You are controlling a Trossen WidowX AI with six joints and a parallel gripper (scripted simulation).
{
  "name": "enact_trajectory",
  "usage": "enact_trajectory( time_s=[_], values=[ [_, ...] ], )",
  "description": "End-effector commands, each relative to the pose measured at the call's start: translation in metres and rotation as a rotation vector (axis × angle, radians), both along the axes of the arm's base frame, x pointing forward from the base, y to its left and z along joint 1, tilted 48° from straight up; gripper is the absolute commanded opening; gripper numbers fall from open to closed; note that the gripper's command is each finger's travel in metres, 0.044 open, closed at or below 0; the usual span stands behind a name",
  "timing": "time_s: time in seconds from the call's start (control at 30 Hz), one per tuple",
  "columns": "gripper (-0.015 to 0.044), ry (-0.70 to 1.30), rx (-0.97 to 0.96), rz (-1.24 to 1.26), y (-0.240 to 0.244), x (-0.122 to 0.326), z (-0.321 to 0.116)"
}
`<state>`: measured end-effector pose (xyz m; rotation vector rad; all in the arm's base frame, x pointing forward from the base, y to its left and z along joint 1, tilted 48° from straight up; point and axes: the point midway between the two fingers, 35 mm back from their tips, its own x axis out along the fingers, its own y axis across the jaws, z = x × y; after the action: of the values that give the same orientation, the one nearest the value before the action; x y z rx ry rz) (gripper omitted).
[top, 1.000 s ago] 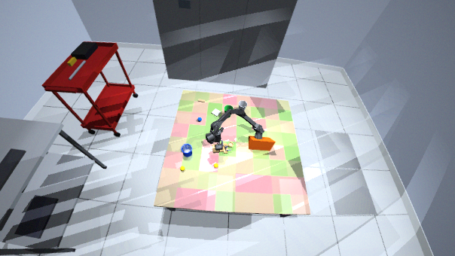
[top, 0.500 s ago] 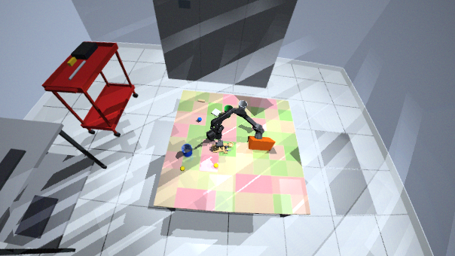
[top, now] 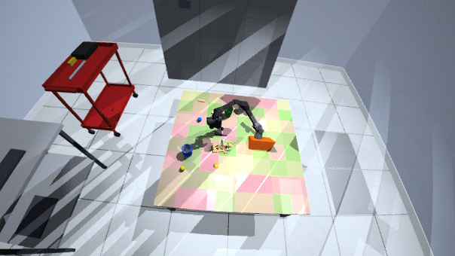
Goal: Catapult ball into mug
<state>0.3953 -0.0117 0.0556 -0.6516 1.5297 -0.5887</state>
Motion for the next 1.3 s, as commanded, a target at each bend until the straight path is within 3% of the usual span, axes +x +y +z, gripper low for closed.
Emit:
enact_trajectory(
  time_s=[0.0,0.13,1.27],
  values=[
    [0.0300,-0.038,-0.019,-0.037,-0.058,-0.024,0.027],
    [0.0300,-0.071,-0.045,-0.080,-0.103,-0.053,0.045],
    [0.0300,-0.072,-0.048,-0.082,-0.138,-0.054,0.013]
  ],
)
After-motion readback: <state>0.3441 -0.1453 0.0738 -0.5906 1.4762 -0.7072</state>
